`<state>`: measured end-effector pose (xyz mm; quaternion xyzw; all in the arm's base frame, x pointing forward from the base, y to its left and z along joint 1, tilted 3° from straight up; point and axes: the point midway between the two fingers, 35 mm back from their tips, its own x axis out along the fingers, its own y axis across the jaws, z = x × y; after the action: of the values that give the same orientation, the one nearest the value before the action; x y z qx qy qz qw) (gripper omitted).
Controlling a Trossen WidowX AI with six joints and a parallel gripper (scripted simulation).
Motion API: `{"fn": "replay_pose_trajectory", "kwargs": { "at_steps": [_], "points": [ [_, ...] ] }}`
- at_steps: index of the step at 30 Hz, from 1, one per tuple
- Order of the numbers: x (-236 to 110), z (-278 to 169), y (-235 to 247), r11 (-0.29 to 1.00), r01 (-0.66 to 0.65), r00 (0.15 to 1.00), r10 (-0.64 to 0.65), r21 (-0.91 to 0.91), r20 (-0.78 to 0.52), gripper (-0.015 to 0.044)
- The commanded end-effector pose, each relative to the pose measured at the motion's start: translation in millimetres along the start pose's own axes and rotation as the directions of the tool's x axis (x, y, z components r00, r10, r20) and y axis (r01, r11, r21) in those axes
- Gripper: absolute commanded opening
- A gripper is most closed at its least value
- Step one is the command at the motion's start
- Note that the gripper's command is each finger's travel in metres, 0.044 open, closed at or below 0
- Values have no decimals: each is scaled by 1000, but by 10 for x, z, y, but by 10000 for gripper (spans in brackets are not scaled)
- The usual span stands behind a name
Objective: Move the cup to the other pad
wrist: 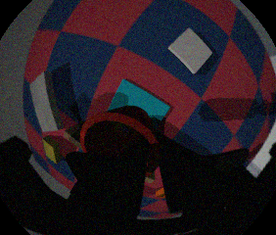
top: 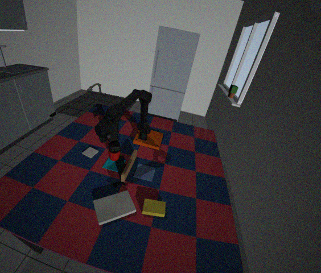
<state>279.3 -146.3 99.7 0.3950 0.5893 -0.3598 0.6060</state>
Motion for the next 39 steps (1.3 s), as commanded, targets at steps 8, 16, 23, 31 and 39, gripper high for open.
{"fn": "replay_pose_trajectory", "kwargs": {
  "at_steps": [8,16,23,31,39],
  "points": [
    [170,-9,-7,1000,4,1000,-4,-2,-7,0],
    [277,-11,-11,1000,4,1000,-4,-2,-7,0],
    [367,-15,-15,1000,4,1000,-4,-2,-7,0],
    [468,-23,-23,1000,4,1000,-4,-2,-7,0],
    [442,-11,-18,1000,1,1000,-1,-4,-2,0]
  ]
}}
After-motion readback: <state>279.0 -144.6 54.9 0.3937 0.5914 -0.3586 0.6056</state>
